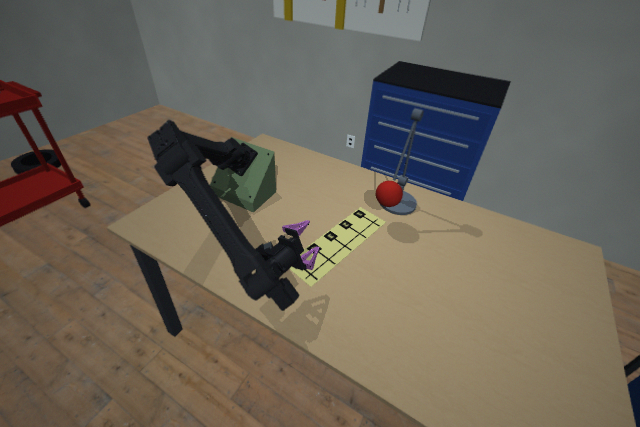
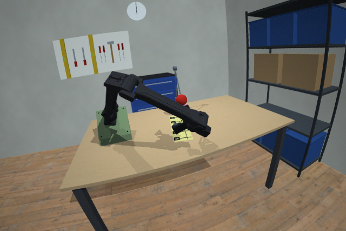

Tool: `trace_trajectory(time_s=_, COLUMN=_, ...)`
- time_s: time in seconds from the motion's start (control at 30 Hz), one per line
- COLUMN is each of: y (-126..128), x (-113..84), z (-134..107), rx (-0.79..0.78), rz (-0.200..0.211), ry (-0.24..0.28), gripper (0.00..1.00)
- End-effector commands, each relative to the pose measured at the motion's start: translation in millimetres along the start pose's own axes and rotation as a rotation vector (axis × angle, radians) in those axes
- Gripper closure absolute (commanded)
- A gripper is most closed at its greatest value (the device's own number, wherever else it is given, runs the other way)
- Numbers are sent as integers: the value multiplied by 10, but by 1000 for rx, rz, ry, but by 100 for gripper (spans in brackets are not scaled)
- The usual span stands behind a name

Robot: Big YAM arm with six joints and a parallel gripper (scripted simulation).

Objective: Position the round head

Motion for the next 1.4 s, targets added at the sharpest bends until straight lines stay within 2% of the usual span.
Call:
trace_trajectory(time_s=0.0, y=-19, x=72, z=-305, rx=251, rz=1, ry=-103, gripper=0)
trace_trajectory(time_s=0.5, y=525, x=-130, z=-853, rx=175, rz=-35, ry=79, gripper=0)
trace_trajectory(time_s=0.6, y=532, x=-124, z=-850, rx=158, rz=-23, ry=97, gripper=0)
trace_trajectory(time_s=1.07, y=250, x=295, z=-623, rx=149, rz=116, ry=203, gripper=0)
trace_trajectory(time_s=1.37, y=239, x=449, z=-611, rx=164, rz=82, ry=199, gripper=0)
Point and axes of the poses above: the point where the finger pads meet when closed, its own x axis out along the fingers, its own y axis across the jaws, z = x × y, the point moved 10 cm from there along -x, back along the fingers, and after that the axes turned 14 degrees about -x, right-handed, at the moved point
